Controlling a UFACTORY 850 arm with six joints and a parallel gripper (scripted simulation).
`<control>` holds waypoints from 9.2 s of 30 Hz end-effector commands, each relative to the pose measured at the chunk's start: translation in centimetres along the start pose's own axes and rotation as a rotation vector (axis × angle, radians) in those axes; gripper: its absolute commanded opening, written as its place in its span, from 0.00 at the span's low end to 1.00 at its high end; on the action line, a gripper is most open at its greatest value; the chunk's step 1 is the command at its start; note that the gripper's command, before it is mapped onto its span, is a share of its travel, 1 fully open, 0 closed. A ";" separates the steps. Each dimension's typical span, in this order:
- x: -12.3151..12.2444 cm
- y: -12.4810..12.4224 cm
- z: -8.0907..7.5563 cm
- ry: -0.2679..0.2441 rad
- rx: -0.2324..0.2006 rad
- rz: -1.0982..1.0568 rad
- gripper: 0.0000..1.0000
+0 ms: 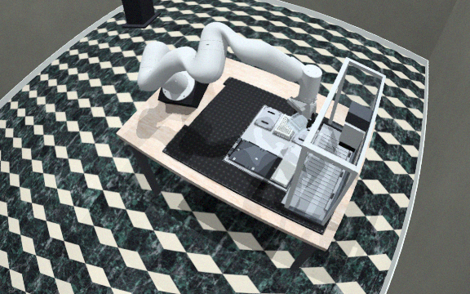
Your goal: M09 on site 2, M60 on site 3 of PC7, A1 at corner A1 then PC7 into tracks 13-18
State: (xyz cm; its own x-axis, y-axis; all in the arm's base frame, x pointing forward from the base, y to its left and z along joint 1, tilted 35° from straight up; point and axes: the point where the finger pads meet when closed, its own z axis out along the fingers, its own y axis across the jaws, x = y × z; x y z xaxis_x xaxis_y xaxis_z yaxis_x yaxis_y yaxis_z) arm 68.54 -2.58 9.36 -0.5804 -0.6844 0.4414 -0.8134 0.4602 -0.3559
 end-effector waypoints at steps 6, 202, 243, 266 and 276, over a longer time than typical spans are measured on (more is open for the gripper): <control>4.5 -0.2 -0.1 -0.006 0.011 0.301 0.00; 22.1 -0.9 11.4 -0.017 -0.002 2.762 0.00; 22.1 -0.9 12.8 -0.017 -0.002 2.762 0.00; 22.1 -0.9 12.8 -0.017 -0.002 2.762 1.00; 22.1 -0.9 12.8 -0.017 -0.002 2.762 1.00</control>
State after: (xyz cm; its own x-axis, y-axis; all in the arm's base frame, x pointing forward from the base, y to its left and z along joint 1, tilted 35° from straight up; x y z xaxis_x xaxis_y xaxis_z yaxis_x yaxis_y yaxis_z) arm 56.90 -25.41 8.81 0.2377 0.8057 -0.5425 0.9700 -0.1676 0.1761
